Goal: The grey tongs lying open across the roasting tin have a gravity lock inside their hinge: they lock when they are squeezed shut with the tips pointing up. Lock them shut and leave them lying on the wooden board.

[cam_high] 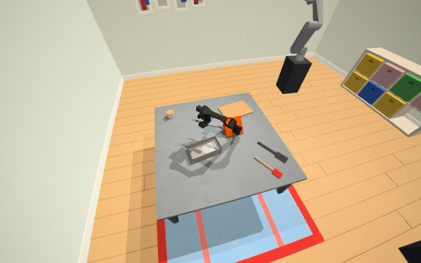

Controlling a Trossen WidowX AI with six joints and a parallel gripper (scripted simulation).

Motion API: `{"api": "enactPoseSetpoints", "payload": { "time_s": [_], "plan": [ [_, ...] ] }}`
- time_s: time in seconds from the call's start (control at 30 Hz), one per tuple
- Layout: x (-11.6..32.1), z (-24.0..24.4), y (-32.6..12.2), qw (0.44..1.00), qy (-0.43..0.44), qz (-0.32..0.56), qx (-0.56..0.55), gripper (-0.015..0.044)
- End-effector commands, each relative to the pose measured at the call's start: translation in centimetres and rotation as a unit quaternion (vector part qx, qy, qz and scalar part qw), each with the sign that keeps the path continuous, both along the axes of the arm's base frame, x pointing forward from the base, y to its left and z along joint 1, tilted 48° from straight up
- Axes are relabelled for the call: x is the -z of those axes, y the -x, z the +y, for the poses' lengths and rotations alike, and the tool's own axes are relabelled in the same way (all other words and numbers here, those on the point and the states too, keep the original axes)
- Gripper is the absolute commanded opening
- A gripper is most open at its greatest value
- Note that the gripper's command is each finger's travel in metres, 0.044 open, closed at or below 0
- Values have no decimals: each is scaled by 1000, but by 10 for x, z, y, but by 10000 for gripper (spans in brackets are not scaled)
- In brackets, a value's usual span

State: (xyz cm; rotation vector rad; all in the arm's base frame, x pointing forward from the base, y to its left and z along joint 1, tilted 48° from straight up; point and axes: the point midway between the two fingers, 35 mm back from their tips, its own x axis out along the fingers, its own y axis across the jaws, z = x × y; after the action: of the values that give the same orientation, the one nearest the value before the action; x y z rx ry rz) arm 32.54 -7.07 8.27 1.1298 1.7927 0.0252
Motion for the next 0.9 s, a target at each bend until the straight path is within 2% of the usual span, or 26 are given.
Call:
{"api": "enactPoseSetpoints", "payload": {
  "time_s": [0.0, 0.87],
  "plan": [
    [16, -24, -3, 999, 5, -24, -22, -150],
    [136, -141, 37, 974, -22, -146, -172, -150]
  ]
}}
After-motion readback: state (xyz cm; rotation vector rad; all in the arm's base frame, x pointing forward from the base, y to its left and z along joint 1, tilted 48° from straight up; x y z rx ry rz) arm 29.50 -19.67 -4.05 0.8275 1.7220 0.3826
